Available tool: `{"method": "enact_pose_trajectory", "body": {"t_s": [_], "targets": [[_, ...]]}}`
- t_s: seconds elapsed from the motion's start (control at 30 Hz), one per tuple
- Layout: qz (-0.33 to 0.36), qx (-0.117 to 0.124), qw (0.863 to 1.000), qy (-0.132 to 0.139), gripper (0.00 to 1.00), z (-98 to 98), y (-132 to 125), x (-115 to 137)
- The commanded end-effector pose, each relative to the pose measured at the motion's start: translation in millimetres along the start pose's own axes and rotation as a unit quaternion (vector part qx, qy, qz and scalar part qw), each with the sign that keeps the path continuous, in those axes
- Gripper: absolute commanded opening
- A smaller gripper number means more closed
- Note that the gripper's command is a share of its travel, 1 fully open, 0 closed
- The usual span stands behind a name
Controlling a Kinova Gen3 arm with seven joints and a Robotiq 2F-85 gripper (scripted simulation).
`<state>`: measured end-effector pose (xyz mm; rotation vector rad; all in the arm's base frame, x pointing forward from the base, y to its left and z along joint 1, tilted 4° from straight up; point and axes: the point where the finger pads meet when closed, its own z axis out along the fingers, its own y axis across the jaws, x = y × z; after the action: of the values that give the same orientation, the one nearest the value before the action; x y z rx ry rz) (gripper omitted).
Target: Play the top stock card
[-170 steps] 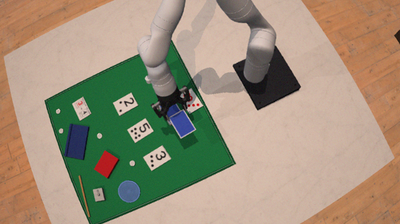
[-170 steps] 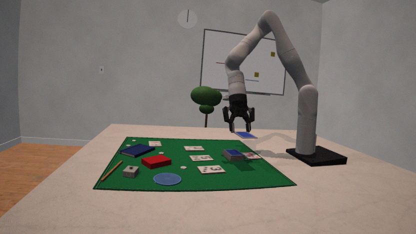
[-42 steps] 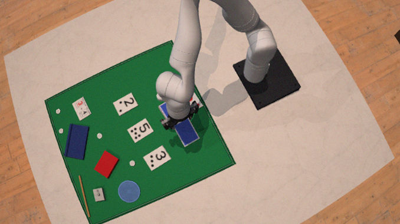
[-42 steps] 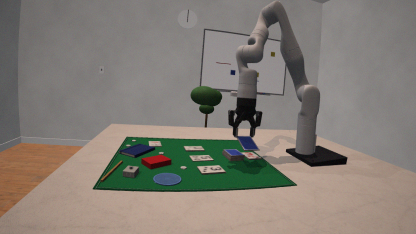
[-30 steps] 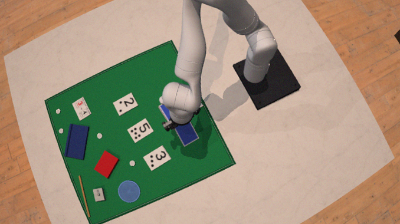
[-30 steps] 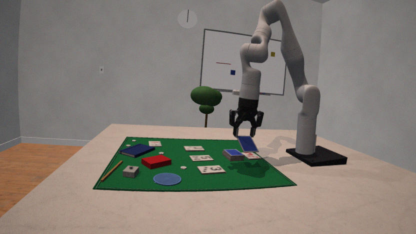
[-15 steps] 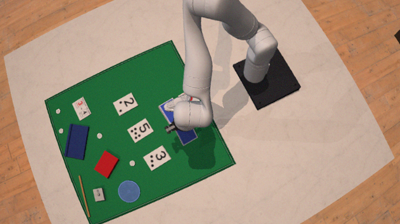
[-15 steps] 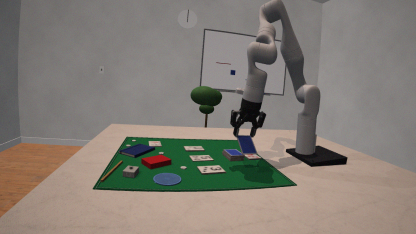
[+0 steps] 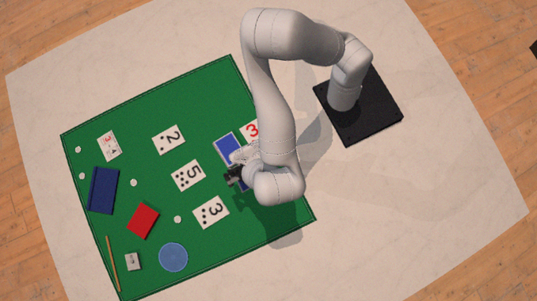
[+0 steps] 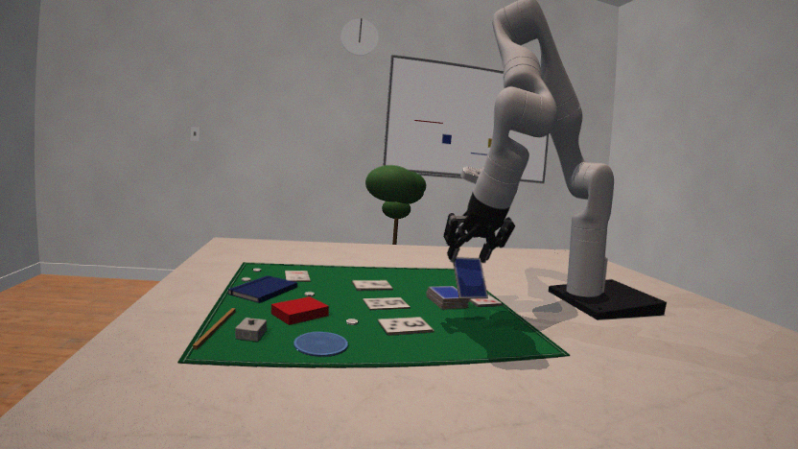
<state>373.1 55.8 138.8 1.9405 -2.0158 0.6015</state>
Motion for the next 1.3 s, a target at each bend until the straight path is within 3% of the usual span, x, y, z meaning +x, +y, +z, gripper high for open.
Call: {"method": "enact_pose_trajectory", "body": {"t_s": [0.0,0.47,0.53,1.03,1.1,1.27], "targets": [[-0.015,-0.001,1.000,0.012,0.71,0.1,3.5,-12.9],[-0.015,0.004,0.989,0.146,0.71,0.8,3.7,-17.4],[-0.015,0.004,0.989,0.146,0.71,0.8,3.7,-17.4],[-0.015,0.010,0.962,0.272,0.71,2.6,3.8,-21.4],[-0.015,0.010,0.962,0.272,0.71,2.6,3.8,-21.4],[-0.015,0.011,0.952,0.306,0.71,3.2,3.9,-22.5]]}}
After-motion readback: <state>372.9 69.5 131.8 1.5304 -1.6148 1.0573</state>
